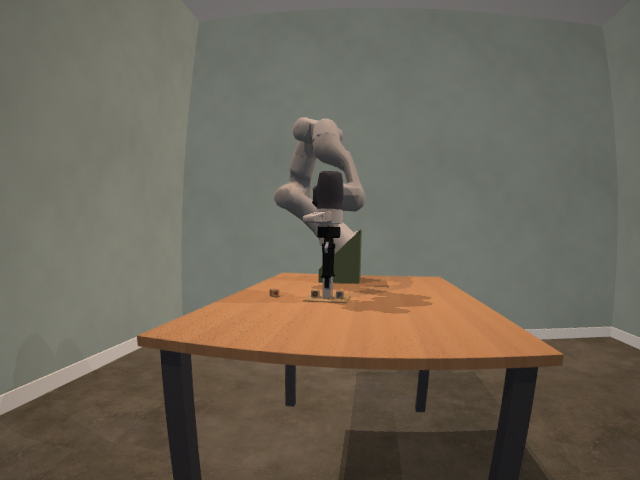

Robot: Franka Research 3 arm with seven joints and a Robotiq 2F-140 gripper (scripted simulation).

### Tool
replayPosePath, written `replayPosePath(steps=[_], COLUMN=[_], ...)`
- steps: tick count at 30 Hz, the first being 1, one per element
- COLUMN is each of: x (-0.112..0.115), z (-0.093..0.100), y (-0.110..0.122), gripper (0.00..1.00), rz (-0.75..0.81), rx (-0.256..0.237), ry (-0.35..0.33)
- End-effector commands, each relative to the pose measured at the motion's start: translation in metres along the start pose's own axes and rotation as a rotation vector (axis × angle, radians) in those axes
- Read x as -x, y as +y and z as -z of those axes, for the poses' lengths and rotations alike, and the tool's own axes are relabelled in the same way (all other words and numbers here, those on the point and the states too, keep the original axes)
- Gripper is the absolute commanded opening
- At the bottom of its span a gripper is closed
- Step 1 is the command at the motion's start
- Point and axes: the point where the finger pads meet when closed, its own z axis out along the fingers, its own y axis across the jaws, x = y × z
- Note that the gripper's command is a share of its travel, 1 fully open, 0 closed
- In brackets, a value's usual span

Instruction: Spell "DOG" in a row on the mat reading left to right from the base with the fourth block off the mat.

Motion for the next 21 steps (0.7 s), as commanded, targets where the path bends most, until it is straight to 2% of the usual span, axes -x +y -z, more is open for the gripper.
replayPosePath(steps=[1,12,21], x=[0.0,0.0,0.0], z=[0.0,0.007,0.047], y=[-0.001,-0.001,0.0], gripper=[0.25,0.25,0.25], rz=[0.009,0.009,0.009], rx=[-0.003,-0.003,-0.003], ry=[0.001,0.001,0.001])
